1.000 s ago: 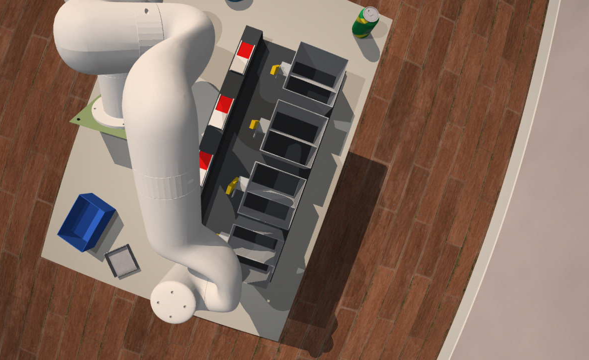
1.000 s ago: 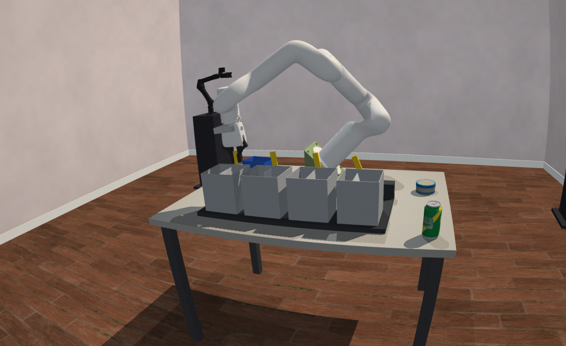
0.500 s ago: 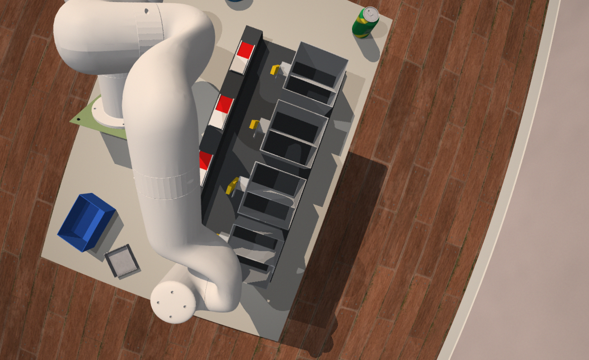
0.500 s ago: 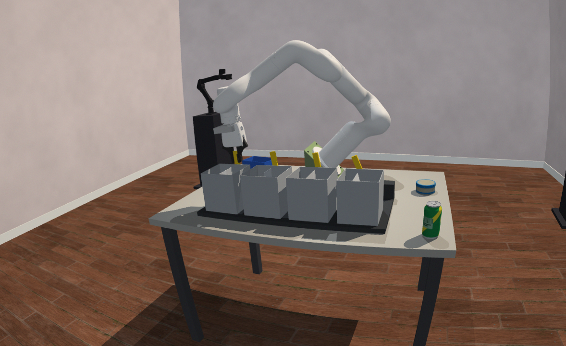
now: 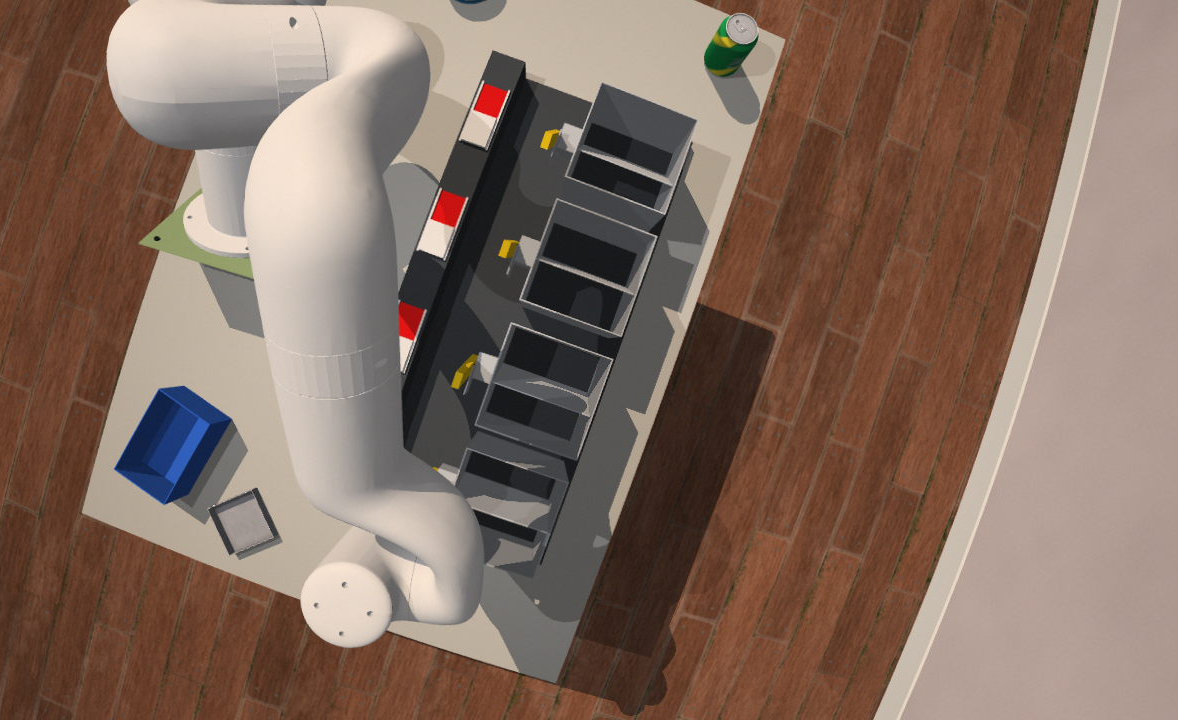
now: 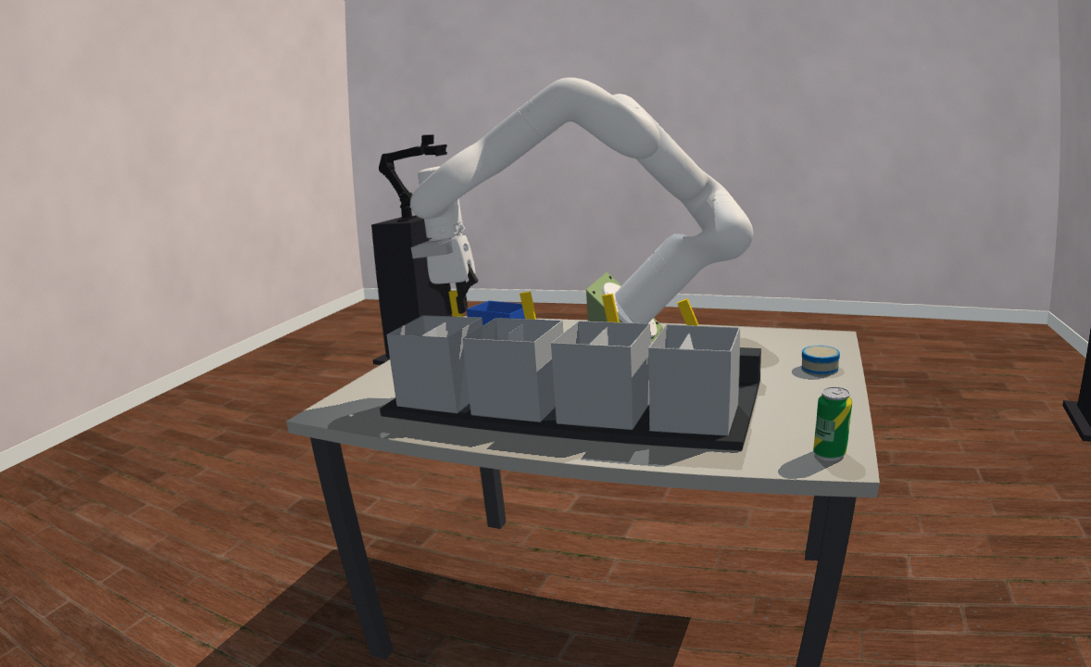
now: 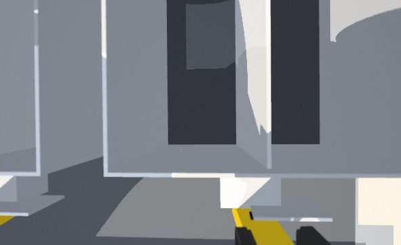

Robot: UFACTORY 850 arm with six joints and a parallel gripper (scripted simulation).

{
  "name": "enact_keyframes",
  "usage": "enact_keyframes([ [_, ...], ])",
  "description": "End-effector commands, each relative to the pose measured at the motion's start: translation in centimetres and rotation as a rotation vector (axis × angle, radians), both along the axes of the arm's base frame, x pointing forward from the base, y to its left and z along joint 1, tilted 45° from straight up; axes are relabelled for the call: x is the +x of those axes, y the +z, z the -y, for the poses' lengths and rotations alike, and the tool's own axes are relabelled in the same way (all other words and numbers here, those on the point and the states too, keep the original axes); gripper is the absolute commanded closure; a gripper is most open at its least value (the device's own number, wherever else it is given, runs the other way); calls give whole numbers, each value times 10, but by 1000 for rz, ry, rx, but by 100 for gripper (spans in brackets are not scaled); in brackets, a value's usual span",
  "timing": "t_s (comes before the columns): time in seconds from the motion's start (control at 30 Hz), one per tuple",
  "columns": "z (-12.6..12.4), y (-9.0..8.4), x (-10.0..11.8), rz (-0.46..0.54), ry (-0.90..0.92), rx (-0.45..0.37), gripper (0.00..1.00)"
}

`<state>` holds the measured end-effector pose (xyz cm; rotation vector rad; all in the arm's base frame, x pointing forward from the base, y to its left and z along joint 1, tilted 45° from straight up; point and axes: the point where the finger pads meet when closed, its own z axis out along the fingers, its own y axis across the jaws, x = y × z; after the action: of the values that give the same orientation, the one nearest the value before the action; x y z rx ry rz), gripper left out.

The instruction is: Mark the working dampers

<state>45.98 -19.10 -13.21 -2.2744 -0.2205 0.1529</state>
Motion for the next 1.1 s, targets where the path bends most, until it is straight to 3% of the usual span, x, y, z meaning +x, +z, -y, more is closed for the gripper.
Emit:
enact_keyframes([
  [0.0,1,0,1,1,-1,1,81],
  [0.6,6,-5,2,-14,-3,71,81],
  [1.07,12,-15,3,-38,-8,186,81],
])
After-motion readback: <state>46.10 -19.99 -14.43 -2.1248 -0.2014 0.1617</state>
